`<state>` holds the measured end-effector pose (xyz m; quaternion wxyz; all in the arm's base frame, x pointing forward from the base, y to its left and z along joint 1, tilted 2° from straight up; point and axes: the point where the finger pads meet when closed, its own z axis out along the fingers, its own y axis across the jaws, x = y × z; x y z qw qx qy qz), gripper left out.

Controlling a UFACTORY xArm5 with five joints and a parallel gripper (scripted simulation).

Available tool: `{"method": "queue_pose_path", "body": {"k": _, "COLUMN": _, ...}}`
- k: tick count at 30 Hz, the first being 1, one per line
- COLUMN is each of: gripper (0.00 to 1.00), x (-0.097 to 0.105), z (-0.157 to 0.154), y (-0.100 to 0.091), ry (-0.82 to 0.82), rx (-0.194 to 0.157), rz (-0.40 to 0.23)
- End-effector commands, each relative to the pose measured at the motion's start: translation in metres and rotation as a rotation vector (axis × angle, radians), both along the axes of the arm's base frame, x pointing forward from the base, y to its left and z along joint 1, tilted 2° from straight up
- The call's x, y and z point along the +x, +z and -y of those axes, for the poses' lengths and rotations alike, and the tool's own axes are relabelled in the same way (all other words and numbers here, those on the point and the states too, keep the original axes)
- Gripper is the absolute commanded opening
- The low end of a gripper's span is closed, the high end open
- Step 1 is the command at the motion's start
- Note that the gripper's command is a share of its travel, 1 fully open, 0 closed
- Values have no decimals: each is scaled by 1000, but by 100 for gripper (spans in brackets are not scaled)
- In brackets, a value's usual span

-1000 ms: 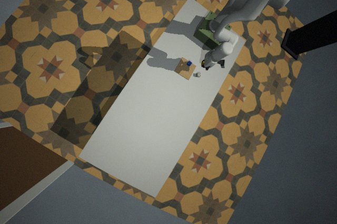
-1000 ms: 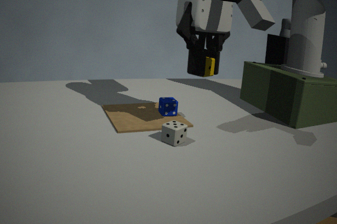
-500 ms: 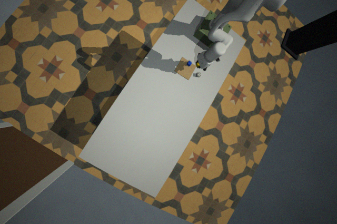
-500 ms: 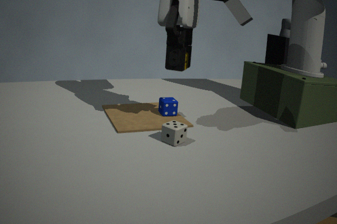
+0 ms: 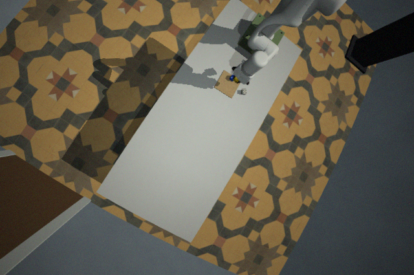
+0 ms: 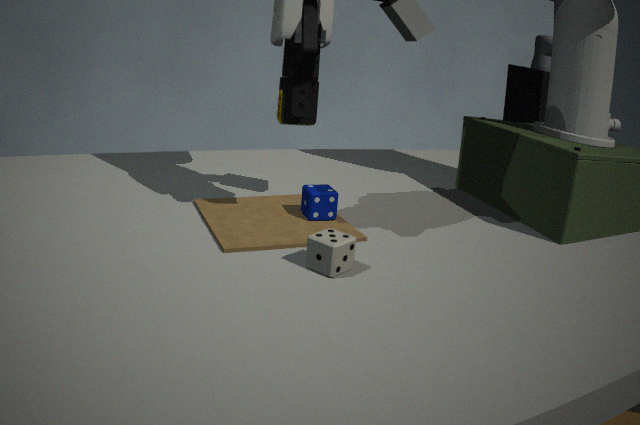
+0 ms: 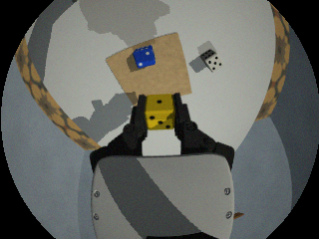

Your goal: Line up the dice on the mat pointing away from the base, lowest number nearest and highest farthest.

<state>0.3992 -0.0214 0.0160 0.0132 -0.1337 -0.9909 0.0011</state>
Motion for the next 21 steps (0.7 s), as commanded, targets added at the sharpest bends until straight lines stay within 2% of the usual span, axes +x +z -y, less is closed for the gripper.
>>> {"method": "queue_pose_path", "body": {"k": 1, "gripper": 27, "x": 7, "z": 11, "y": 1, "ry": 130, "rx": 4, "rz": 0}}
{"method": "queue_pose_path", "body": {"k": 21, "gripper": 27, "x": 9, "z": 15, "y": 1, "ry": 174, "rx": 6, "rz": 0}}
